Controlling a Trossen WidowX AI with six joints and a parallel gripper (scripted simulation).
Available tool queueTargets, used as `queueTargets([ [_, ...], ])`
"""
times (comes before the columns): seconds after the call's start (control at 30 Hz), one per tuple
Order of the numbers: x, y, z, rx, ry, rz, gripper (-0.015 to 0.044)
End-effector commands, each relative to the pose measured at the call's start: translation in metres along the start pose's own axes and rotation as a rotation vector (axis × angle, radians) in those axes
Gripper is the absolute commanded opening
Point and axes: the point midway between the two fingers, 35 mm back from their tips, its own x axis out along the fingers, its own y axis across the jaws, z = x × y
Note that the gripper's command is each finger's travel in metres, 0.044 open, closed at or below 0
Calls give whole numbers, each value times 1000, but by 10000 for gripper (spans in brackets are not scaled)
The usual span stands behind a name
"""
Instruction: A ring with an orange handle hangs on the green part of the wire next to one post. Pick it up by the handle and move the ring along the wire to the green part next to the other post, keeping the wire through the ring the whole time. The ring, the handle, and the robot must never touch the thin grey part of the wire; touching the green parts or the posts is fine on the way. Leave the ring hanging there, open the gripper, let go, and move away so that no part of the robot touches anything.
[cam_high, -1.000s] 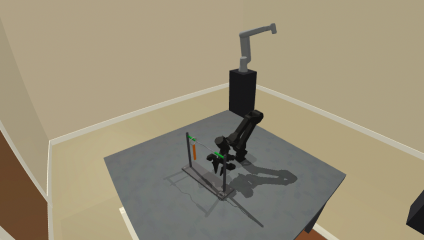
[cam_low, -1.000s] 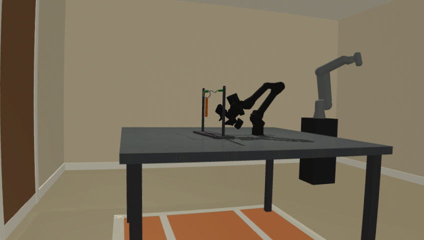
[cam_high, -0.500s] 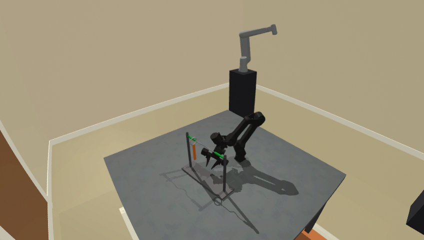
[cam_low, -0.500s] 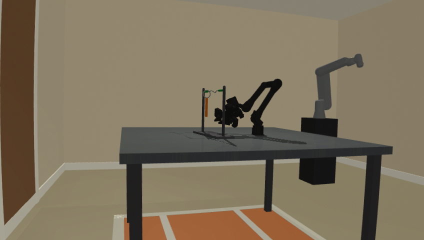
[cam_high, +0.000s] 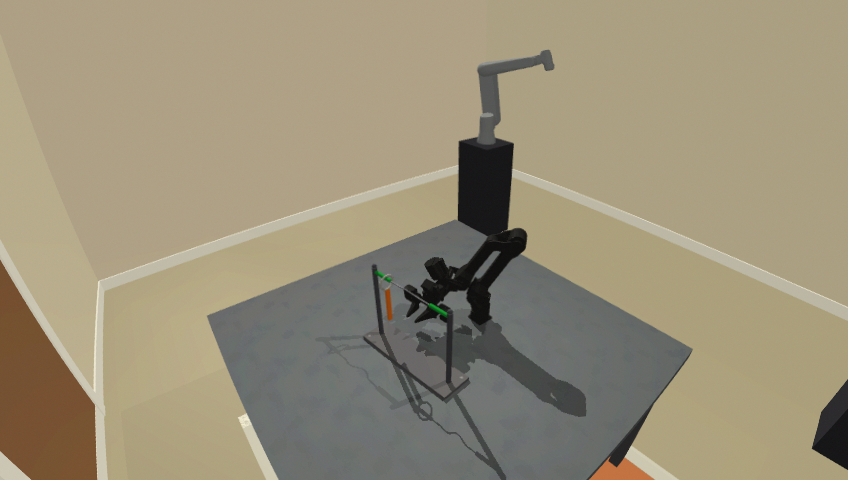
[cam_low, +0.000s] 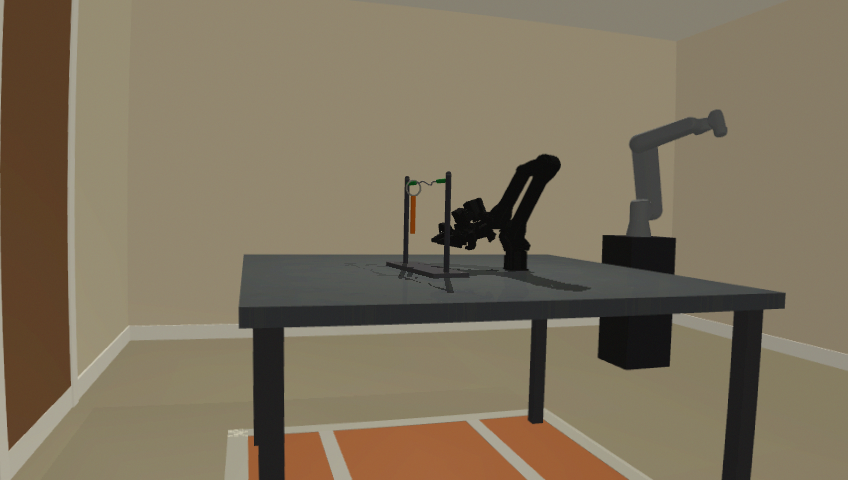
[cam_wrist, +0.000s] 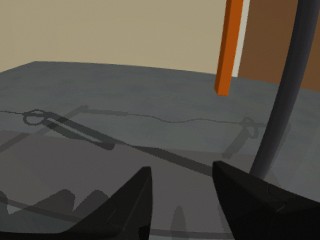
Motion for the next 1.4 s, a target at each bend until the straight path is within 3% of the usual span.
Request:
queueTargets([
  [0.0, -14, -10, -6, 89, -19, -54, 160],
  [0.33, -29, -19, -10, 174, -50, -110, 160],
  [0.8, 9, -30, 42, 127, -120, -93, 160],
  [1.37, 25, -34, 46, 126, -121, -93, 160],
])
